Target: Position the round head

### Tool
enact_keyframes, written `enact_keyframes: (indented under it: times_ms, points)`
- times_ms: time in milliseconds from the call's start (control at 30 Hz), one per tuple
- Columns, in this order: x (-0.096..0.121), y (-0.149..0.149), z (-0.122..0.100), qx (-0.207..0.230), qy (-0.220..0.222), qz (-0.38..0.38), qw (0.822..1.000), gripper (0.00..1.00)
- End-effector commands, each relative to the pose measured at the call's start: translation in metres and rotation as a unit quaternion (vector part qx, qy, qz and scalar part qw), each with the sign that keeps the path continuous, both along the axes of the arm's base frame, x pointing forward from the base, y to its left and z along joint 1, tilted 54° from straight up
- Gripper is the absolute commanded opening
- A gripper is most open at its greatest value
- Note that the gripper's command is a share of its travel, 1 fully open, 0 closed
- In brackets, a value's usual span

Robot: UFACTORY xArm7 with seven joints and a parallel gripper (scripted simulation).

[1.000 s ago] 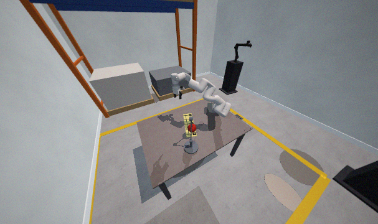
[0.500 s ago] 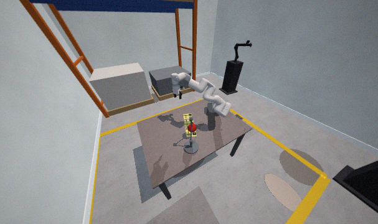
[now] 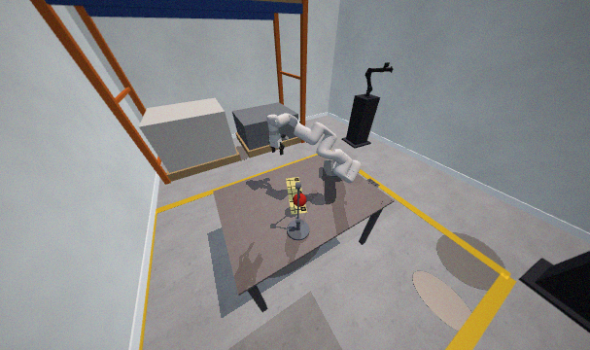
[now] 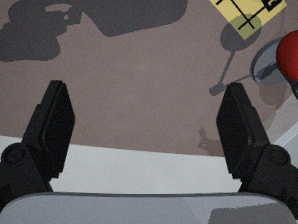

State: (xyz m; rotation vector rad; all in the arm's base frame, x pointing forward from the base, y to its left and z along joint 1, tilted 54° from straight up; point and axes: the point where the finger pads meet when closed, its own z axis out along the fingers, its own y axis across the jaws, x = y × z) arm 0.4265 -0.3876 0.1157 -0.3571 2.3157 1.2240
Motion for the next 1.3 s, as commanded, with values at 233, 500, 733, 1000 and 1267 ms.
enact_keyframes:
  times_ms: [233,500,733,1000,1267]
  points:
    - [-0.001,-0.002,0.001,-0.002,0.0,-0.001,1.0,1.0]
    - [-0.001,-0.002,0.001,-0.002,0.0,-0.001,1.0,1.0]
    - [-0.001,-0.002,0.001,-0.002,0.0,-0.001,1.0,1.0]
    - [-0.002,0.009,0.011,0.004,-0.021,-0.004,1.0,1.0]
    - [-0.008,0.051,0.049,0.028,-0.104,-0.016,0.994,1.0]
